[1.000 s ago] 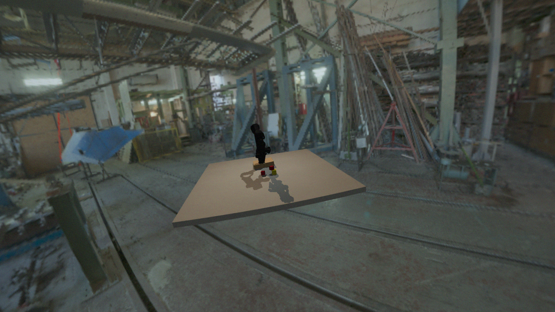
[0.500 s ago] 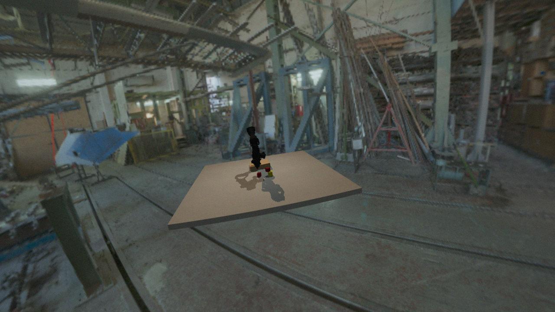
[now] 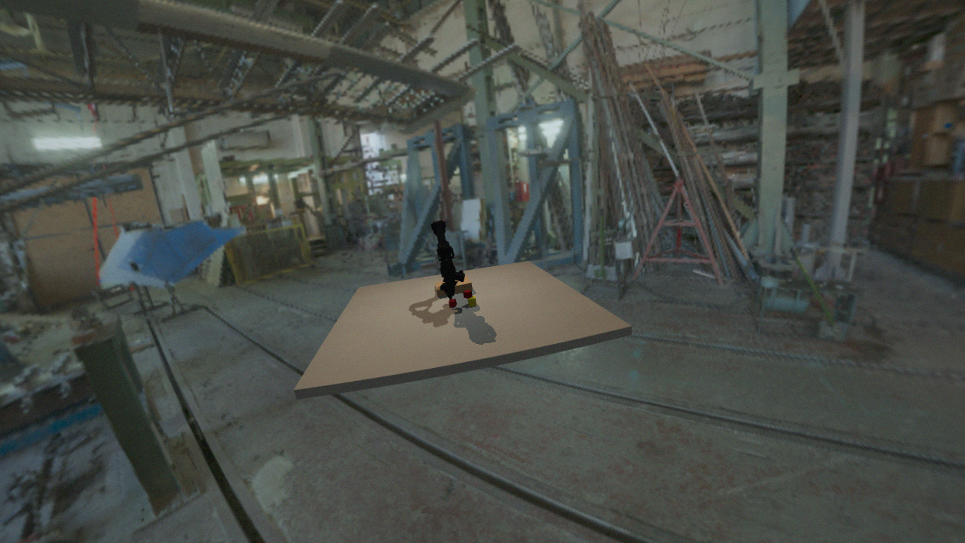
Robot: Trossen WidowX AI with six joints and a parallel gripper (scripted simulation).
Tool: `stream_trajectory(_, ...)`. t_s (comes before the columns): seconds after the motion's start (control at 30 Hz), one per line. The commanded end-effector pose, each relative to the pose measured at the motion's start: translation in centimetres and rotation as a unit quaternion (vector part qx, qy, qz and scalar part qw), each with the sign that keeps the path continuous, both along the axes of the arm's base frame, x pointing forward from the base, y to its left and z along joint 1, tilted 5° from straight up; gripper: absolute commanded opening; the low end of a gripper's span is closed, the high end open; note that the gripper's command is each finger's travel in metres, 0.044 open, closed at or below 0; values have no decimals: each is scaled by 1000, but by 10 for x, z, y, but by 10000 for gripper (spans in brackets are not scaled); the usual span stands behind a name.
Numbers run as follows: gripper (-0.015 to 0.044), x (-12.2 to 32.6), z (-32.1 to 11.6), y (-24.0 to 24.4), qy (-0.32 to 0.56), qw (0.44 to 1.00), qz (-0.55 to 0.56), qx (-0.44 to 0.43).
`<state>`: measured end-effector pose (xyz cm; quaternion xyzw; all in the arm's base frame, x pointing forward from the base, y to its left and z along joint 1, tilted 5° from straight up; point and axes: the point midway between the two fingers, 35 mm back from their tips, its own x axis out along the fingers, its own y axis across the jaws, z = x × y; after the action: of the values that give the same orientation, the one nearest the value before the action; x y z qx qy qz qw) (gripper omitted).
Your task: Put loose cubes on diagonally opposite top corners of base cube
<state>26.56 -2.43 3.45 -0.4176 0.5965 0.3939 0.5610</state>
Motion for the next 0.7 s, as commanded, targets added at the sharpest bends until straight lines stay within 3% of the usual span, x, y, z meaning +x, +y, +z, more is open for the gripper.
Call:
stream_trajectory(0.0, 265, -1, -7, -1, 3, 1000, 2, -2)
stream_trajectory(0.57, 265, -2, -32, -2, 3, 1000, 2, -2)
stream_trajectory(0.67, 186, -2, -32, -2, 3, 1000, 2, -2)
